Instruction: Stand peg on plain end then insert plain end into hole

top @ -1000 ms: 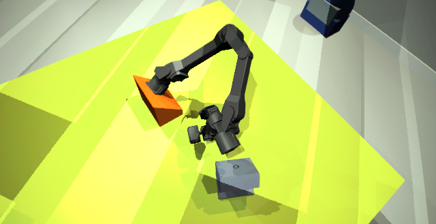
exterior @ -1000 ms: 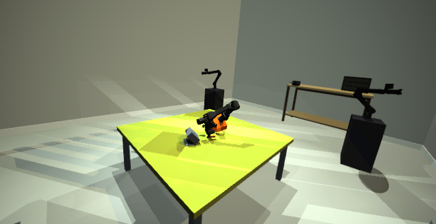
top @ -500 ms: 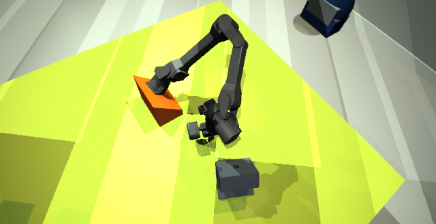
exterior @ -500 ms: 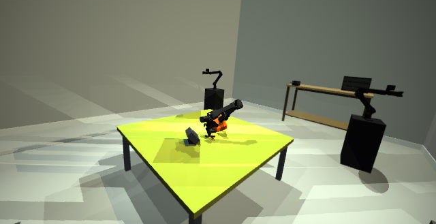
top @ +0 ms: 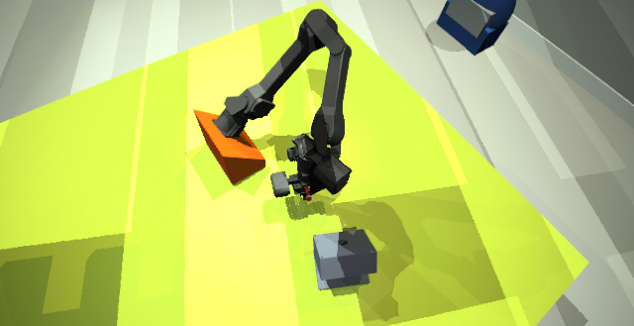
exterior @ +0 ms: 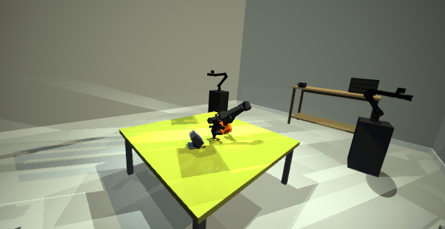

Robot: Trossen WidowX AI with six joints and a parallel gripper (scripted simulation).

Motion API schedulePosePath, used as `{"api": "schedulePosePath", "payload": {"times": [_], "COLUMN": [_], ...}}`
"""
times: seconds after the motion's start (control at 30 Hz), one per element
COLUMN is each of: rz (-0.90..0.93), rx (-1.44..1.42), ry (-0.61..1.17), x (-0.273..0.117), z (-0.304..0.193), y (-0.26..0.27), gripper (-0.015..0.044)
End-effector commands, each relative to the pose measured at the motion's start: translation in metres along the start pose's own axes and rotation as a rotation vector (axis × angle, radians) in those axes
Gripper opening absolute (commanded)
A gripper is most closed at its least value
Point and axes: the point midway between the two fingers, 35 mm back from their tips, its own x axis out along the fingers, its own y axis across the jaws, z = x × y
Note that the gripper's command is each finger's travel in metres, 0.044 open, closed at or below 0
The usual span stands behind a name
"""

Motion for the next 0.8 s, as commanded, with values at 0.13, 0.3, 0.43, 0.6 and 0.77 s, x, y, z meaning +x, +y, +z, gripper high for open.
{"api": "schedulePosePath", "payload": {"times": [0.13, 0.3, 0.43, 0.6, 0.77], "rz": [0.002, 0.002, 0.003, 0.003, 0.003], "rx": [0.002, 0.003, 0.003, 0.004, 0.004], "ry": [0.069, 0.112, 0.147, 0.19, 0.234], "x": [-0.004, -0.007, -0.009, -0.011, -0.013], "z": [0.003, 0.005, 0.007, 0.009, 0.012], "y": [0.0, 0.0, 0.0, 0.0, 0.0], "gripper": [0.0051, 0.0051, 0.0051, 0.0051, 0.0051]}}
